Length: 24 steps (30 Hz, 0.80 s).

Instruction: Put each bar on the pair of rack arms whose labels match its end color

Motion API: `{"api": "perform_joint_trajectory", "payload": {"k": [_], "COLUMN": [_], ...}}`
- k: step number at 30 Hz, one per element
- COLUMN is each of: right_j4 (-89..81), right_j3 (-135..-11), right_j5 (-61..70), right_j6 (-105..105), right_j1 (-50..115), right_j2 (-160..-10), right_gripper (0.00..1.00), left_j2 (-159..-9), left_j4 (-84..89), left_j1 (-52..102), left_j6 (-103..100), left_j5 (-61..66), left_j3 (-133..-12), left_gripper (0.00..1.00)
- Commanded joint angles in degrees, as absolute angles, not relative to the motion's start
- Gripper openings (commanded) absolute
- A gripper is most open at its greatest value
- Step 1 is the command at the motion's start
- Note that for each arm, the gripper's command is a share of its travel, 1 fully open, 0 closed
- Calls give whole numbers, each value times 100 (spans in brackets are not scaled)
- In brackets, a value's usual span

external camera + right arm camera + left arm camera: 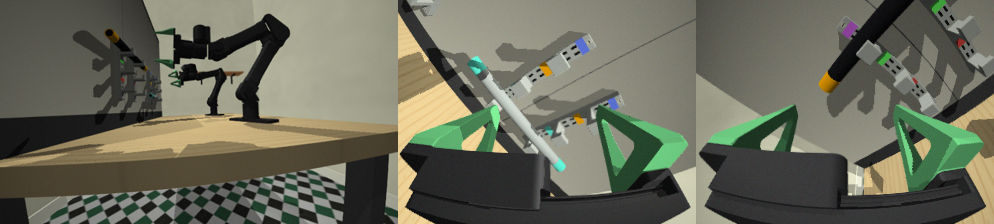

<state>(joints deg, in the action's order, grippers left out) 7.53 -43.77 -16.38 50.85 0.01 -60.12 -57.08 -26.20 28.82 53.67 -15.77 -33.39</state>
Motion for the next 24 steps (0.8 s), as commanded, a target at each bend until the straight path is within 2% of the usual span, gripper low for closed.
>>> {"api": "perform_joint_trajectory", "payload": {"k": [1,24], "right_j4": [1018,2003], "right_j3": [-4210,-3543], "right_j5": [-1821,-2291], "right_j6": [5496,6989], "right_j1": [39,43], "right_j2": [-5848,-5990], "right_gripper": [100,100], "left_j2": [-5806,-6205], "left_j4": [-2917,-3498], "left_j1": [3021,3721], "left_j6": [5783,7237], "left_j5": [-1691,-2039], "left_j3": [-3251,-2966], "left_gripper": [100,100]}}
